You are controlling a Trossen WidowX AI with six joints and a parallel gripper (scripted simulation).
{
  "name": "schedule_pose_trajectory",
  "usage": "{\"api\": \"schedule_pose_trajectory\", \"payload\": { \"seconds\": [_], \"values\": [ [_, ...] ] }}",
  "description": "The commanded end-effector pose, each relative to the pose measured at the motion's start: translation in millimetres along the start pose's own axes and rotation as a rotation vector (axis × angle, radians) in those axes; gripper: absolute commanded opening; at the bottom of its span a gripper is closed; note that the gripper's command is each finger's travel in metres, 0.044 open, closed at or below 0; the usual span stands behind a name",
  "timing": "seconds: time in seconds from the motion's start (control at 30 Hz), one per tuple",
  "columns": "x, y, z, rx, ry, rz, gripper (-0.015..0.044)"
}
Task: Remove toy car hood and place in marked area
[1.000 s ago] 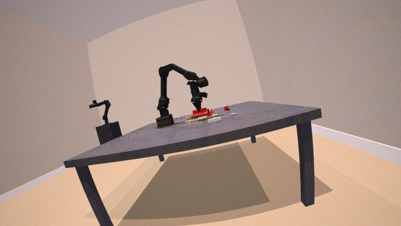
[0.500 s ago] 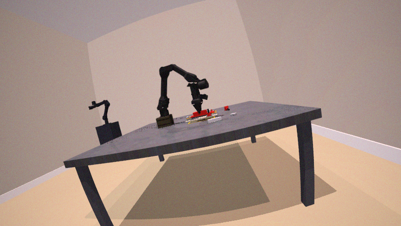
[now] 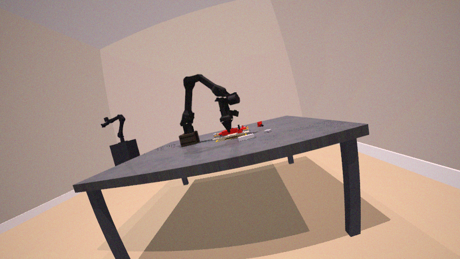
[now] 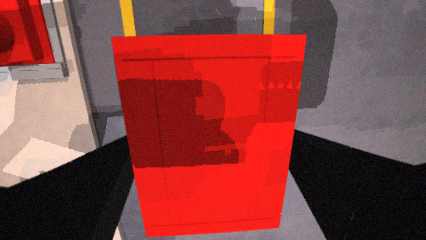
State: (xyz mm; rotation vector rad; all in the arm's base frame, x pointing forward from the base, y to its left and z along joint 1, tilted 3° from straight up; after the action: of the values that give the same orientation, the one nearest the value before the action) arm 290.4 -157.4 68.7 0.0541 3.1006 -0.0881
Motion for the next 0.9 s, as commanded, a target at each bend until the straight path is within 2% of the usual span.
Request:
{"api": "schedule_pose_trajectory", "payload": {
  "seconds": [0.0, 0.87],
  "values": [
    [1, 1, 4, -0.007, 0.002, -0.006, 0.0000],
    [1, 1, 16, -0.007, 0.002, -0.006, 0.0000]
  ]
}}
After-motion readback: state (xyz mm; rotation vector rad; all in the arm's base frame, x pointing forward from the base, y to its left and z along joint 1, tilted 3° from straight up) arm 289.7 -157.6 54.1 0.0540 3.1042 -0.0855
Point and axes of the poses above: the point midway between the two fingers, 35 mm back from their tips, its own z axis out along the fingers, its own y axis across the jaws, x = y × z, the point moved 6 cm from there along -z, back along the fingers, and after that the axes turned 4 degrees about -z, right-handed, at the moved point
